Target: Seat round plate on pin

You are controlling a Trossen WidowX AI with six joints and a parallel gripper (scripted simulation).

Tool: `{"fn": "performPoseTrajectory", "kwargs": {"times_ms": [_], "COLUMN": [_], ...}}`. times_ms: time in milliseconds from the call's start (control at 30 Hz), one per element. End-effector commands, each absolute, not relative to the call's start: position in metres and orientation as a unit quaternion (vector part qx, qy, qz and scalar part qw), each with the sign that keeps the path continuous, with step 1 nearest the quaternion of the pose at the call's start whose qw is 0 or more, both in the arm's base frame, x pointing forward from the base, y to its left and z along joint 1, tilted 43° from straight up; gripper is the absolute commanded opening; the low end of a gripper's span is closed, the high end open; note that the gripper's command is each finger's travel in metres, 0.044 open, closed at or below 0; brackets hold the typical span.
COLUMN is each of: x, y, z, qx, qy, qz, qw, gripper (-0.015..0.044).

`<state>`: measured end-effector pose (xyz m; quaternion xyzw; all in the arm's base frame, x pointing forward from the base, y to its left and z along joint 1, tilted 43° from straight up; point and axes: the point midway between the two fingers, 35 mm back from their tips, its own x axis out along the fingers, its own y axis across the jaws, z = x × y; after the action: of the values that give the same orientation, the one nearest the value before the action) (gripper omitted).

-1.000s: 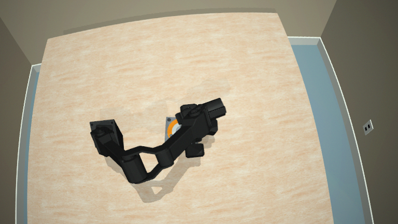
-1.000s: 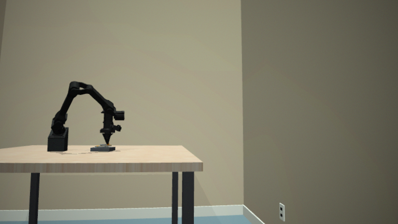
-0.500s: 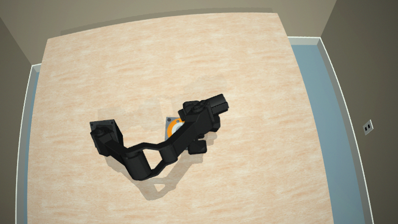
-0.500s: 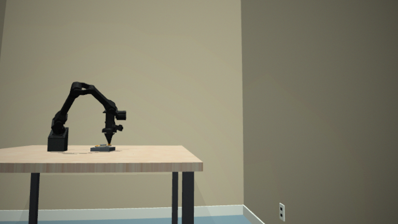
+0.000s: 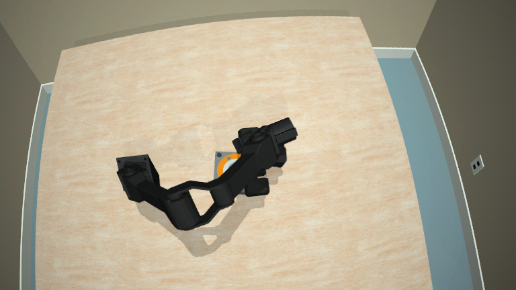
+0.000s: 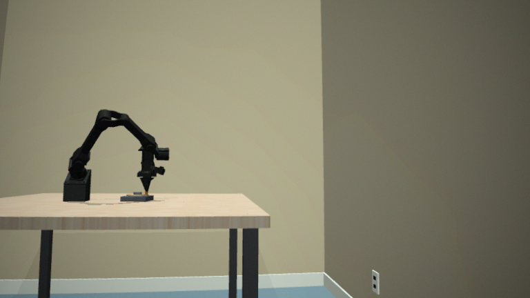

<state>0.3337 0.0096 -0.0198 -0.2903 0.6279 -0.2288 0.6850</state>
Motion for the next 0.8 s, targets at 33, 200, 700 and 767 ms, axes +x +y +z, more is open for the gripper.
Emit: {"fn": "performPoseTrajectory", "kwargs": {"times_ms": [33,200,700,767], "x": [0.333,0.330,0.331,0.331], "y": [0.015,0.034,0.036,0.036], "z": [-0.017,0.005,0.005,0.005], "qx": [-0.288,-0.287,-0.291,-0.291], "qy": [0.630,0.630,0.627,0.627], "qz": [-0.229,-0.229,-0.226,-0.226], "qw": [0.684,0.684,0.686,0.686], "gripper": [0.0000,0.0000,0.0000,0.0000]}}
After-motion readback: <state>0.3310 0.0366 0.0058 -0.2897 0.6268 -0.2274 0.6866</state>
